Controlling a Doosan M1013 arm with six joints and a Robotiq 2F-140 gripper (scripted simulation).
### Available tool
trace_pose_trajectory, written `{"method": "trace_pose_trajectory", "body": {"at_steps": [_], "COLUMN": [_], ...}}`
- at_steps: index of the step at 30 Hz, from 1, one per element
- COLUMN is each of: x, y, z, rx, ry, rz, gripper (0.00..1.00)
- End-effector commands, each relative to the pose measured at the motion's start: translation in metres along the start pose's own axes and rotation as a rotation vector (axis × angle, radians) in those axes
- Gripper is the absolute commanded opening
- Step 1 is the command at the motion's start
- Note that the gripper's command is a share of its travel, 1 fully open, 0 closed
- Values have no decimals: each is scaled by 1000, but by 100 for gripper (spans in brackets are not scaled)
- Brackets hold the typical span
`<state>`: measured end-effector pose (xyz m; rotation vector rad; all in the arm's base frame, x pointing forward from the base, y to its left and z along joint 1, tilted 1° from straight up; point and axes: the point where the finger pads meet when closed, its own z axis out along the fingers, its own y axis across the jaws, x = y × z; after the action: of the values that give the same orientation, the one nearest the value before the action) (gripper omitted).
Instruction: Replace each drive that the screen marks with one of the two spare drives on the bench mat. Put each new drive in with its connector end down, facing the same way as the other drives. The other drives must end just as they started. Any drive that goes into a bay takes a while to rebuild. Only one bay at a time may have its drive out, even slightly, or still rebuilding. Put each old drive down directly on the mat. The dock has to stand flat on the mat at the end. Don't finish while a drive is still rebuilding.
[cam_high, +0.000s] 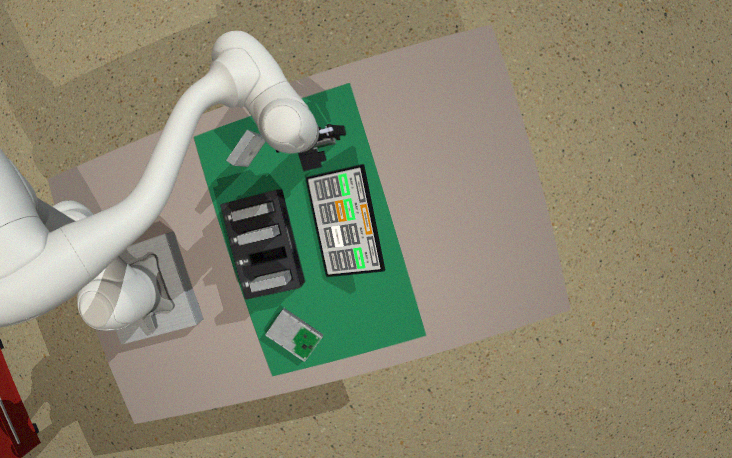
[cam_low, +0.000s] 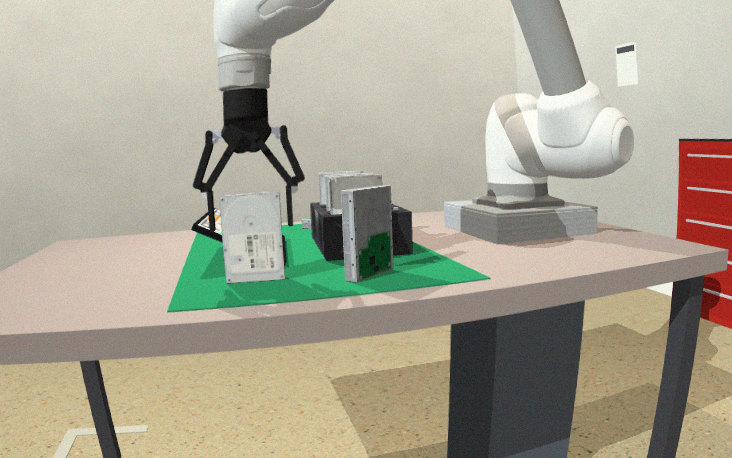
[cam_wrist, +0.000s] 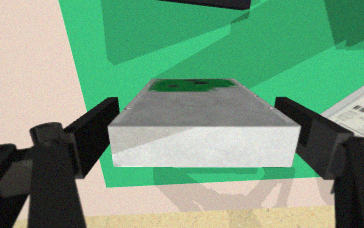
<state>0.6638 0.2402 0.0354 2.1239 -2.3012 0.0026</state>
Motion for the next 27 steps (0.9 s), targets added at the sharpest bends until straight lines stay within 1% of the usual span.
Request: {"method": "trace_pose_trajectory", "body": {"at_steps": [1, 18, 24, 27], "x": [0, 0, 0, 0], "y": [0, 0, 0, 0], "z": [-1, -1, -4, -10], "rx": [1, 1, 1, 1], "ry": [-1, -1, -1, -1], "rz": [0, 0, 0, 0], "gripper": [89, 89, 89, 89]}}
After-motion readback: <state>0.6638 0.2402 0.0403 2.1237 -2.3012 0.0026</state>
